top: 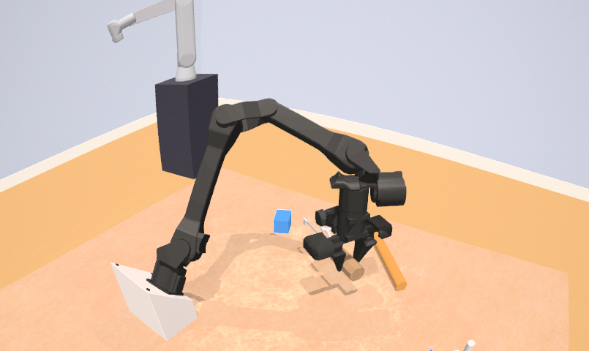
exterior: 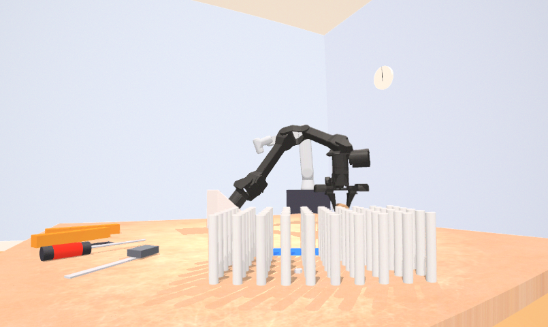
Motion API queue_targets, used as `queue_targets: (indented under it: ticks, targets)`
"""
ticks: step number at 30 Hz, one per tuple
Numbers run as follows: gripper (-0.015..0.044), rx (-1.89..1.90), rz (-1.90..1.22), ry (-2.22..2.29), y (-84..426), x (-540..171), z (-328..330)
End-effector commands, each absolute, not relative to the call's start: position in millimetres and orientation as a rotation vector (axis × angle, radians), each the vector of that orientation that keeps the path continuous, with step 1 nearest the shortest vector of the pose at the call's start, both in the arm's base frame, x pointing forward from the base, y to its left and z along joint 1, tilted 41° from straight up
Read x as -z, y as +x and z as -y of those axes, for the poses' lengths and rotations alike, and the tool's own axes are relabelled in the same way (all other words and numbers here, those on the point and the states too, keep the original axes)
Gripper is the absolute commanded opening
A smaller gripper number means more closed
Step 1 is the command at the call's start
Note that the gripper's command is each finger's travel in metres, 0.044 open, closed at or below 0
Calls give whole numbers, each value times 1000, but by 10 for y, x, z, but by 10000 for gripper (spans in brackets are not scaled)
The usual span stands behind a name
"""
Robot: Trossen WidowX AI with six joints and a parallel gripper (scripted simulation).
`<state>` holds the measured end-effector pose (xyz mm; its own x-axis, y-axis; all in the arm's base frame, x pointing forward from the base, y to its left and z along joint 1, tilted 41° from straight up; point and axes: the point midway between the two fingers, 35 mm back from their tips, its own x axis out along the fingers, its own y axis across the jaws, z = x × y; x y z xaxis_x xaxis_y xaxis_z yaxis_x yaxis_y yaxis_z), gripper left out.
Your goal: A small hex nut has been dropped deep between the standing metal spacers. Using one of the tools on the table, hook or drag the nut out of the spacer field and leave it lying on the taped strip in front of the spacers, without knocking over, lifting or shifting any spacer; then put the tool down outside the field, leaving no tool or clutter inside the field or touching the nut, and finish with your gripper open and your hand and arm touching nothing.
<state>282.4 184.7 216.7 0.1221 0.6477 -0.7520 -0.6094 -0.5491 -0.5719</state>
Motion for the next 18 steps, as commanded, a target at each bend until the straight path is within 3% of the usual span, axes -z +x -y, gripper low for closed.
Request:
queue_targets:
  ticks: [1, 18]
  targets:
    - [0, -1596, -61, -1314, 2821, -2167, -1851]
    - [0, -1440, -455, -877, 2766, -2171, -1911]
